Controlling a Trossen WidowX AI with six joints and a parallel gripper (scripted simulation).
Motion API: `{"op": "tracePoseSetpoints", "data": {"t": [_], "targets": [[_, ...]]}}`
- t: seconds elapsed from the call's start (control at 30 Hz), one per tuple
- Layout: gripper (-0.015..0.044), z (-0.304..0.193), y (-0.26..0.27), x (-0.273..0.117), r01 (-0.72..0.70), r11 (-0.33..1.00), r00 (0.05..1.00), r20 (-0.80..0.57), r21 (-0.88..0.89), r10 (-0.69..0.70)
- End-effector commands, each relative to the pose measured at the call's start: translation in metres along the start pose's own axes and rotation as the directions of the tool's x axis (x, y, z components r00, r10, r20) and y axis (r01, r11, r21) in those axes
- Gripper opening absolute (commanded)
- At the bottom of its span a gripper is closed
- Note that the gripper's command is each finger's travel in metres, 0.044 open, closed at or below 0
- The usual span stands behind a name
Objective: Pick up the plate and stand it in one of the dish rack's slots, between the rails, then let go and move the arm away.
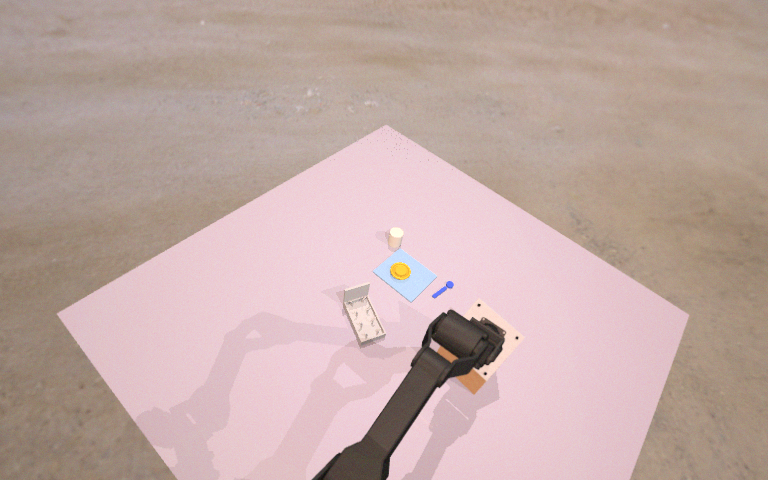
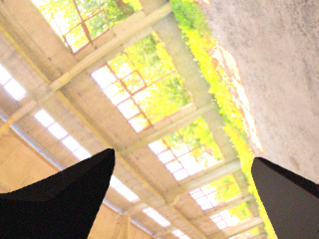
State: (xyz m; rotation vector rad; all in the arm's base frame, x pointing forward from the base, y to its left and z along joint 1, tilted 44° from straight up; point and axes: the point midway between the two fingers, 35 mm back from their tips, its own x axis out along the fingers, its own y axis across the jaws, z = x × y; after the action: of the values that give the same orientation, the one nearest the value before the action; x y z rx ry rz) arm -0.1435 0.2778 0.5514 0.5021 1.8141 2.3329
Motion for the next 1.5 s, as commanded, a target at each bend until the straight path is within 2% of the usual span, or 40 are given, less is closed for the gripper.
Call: {"op": "tracePoseSetpoints", "data": {"t": [0.0,0.23,0.47,0.67,1.1,1.47], "targets": [[0.04,0.001,0.0,0.0,0.001,1.0,1.0,0.003,-0.001,-0.001],[0.04,0.046,-0.024,-0.025,0.064,0.997,0.986,0.155,-0.052,-0.055],[0.04,0.081,-0.045,-0.057,0.122,0.991,0.936,0.339,-0.053,-0.097],[0.04,0.111,-0.068,-0.088,0.198,0.979,0.886,0.436,-0.052,-0.156],[0.04,0.179,-0.148,-0.241,0.461,0.886,0.608,0.705,0.061,-0.365],[0.04,0.171,-0.209,-0.398,0.608,0.747,0.304,0.79,0.27,-0.533]]}}
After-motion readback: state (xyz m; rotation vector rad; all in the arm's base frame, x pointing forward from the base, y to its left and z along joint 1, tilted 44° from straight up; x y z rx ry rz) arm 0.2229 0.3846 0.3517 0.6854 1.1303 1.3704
